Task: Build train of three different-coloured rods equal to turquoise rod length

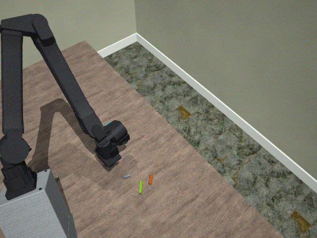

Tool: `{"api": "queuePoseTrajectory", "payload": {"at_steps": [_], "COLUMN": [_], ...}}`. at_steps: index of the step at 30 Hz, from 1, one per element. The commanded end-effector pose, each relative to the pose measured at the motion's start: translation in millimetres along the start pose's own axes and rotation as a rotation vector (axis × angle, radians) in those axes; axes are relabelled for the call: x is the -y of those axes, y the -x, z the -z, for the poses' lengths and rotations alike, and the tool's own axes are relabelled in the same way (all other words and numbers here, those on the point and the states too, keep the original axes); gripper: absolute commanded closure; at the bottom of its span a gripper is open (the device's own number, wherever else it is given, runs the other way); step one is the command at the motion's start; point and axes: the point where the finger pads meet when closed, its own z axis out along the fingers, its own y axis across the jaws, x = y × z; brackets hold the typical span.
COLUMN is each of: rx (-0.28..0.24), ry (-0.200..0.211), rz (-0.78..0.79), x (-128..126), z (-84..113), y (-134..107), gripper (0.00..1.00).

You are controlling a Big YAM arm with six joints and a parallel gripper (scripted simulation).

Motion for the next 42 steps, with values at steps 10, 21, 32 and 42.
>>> {"api": "queuePoseTrajectory", "payload": {"at_steps": [10,21,32,42], "rx": [0.02,0.026,0.027,0.007], "ry": [-0.004,-0.004,-0.007,0.0], "rz": [0.001,0.006,0.008,0.018], "x": [2,1,2,-2], "z": [18.3,74.6,97.9,90.7], "y": [6,10,10,6], "gripper": [0.77,0.77,0.77,0.0]}}
